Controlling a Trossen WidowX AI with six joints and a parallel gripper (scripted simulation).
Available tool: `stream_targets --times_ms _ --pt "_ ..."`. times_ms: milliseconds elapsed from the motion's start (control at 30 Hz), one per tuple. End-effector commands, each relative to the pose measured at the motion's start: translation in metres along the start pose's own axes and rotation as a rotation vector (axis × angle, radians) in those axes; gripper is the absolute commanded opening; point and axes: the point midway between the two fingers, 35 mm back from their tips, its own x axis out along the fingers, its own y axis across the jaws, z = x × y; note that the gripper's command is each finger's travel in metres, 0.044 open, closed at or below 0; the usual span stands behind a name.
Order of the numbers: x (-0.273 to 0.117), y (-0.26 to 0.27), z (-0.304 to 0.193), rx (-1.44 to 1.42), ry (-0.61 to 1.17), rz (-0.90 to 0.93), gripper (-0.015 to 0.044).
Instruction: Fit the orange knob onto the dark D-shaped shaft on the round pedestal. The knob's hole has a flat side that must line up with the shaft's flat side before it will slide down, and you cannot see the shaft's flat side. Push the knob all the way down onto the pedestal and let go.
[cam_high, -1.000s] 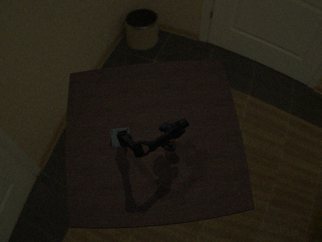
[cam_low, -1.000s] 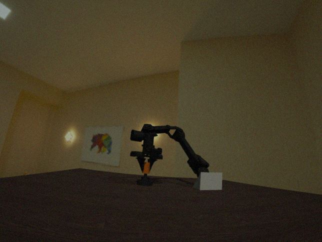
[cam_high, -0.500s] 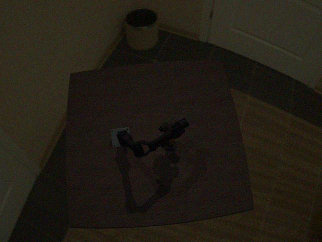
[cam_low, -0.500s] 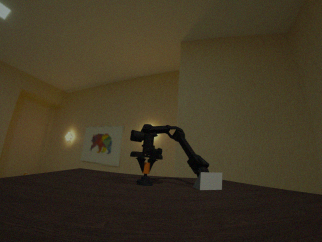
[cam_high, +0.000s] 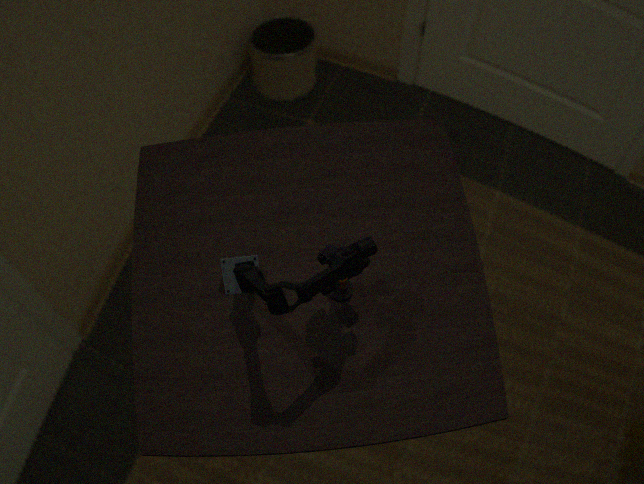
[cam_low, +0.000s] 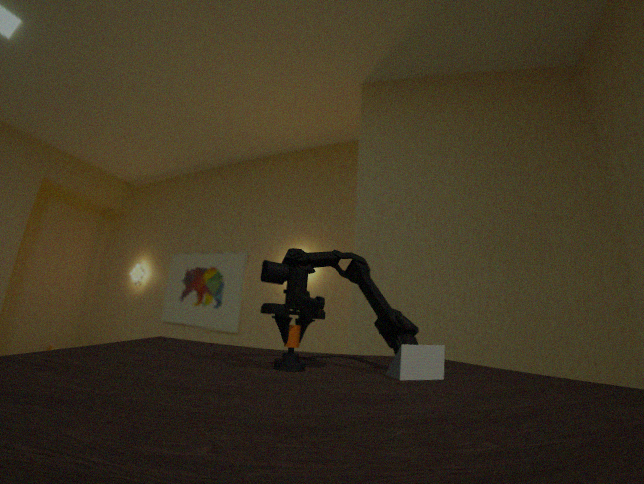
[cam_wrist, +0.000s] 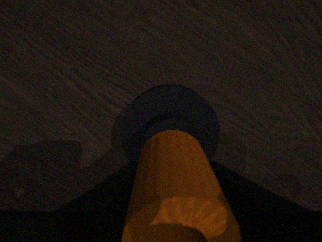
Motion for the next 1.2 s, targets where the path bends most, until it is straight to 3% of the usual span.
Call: stream_targets --times_ms 0,200,967,1167 --pt "-0.0035 -0.0013 0.0008 -0.006 0.000 -0.004 0.0000" --pt "-0.0025 -0.0023 0.0014 -0.196 0.000 -0.004 0.0000" --pt "-0.0032 -0.0006 -0.0017 -0.207 0.000 -0.004 0.0000" --pt "-0.0041 -0.0015 -0.0021 -0.375 0.001 -0.004 0.0000"
